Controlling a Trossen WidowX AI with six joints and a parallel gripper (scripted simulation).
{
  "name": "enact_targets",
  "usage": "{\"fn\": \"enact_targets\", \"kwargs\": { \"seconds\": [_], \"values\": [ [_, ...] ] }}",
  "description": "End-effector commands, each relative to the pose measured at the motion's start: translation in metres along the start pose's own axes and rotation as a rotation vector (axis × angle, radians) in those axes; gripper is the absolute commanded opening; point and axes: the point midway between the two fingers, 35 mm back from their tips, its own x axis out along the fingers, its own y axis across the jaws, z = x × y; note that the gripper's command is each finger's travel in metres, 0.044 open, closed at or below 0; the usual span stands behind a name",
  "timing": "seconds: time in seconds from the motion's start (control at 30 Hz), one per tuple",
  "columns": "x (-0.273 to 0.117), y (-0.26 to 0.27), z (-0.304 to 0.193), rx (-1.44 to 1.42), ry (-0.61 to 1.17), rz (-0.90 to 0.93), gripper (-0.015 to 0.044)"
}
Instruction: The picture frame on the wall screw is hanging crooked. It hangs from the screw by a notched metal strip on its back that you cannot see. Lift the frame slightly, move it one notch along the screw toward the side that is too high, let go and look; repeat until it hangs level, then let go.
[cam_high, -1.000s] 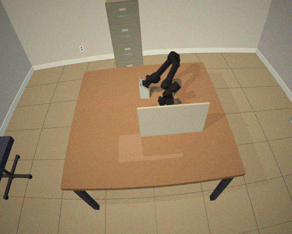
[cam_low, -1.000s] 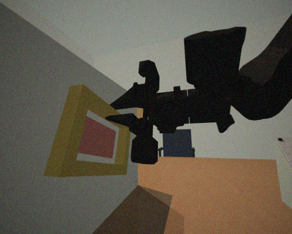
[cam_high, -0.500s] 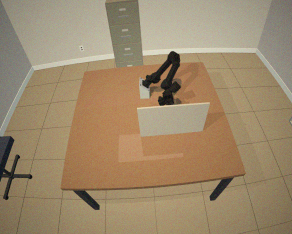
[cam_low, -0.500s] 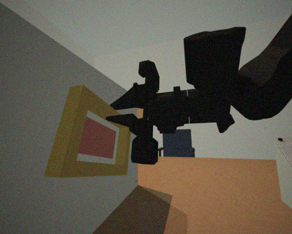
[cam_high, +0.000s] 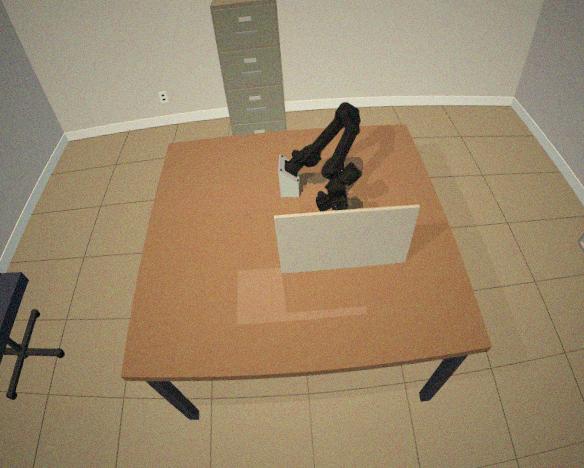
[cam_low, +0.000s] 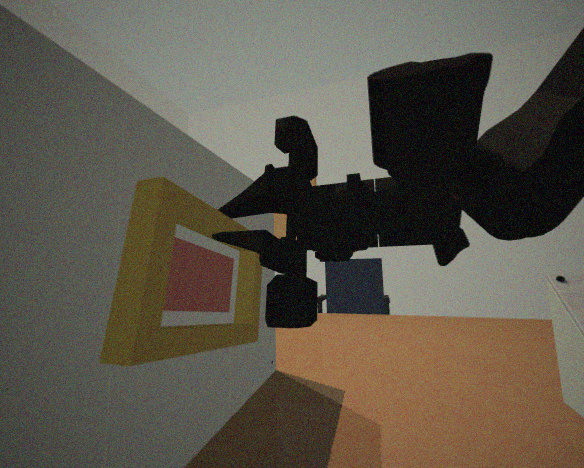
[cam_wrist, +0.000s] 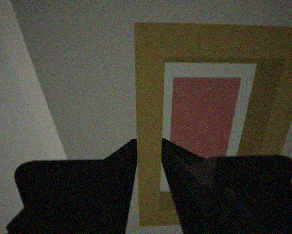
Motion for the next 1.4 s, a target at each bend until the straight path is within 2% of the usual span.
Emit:
{"fn": "enact_targets", "kwargs": {
  "seconds": [0.0, 1.07, 1.37],
  "values": [
    [0.0000, 0.0001, -0.0008, -0.032, 0.003, -0.001, 0.0000],
    [0.0000, 0.0018, -0.0013, -0.196, 0.003, 0.003, 0.0000],
    [-0.0001, 0.0017, -0.0004, -0.173, 0.001, 0.005, 0.0236]
  ]
}}
